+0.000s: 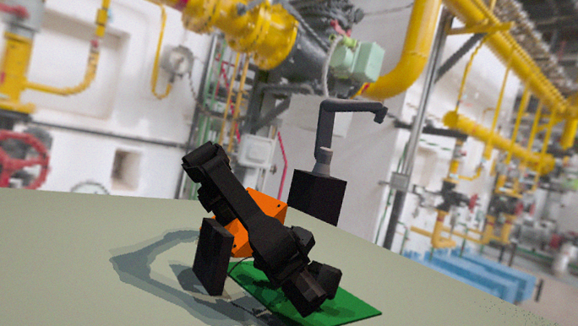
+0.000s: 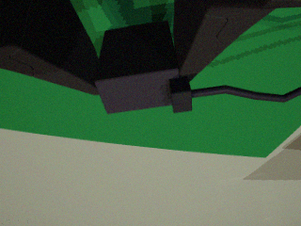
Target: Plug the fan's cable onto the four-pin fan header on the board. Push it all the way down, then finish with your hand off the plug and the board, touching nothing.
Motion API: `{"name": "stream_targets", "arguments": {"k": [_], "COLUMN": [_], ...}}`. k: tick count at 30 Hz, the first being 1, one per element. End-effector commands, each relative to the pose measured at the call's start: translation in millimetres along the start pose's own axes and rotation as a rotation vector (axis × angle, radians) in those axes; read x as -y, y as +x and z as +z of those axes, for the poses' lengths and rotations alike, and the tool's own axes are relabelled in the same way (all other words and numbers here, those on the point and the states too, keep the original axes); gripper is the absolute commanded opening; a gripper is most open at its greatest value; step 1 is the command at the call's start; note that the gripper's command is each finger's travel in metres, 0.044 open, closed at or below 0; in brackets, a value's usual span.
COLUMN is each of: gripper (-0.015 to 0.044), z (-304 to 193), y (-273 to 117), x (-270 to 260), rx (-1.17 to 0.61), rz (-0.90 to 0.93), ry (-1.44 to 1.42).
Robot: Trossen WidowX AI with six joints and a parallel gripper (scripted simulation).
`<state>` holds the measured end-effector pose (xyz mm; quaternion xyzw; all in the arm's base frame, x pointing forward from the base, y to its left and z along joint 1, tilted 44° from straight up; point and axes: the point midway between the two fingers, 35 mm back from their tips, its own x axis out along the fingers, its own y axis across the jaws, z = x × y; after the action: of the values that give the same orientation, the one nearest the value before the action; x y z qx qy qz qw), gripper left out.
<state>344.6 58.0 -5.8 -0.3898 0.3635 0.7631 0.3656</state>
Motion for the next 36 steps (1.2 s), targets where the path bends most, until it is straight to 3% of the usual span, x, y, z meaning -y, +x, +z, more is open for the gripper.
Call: {"name": "stream_targets", "arguments": {"k": [1,22,36], "gripper": [0.0205,0.0205,0.0205], "z": [0.1,0.3,20.3], "y": [0.0,0.3,17.1], "x": [0.0,-0.1,-5.6], "rx": [0.0,-0.004,-0.38], "rz": [0.0,0.003,0.143], "ry": [0.0,0.0,0.031]}}
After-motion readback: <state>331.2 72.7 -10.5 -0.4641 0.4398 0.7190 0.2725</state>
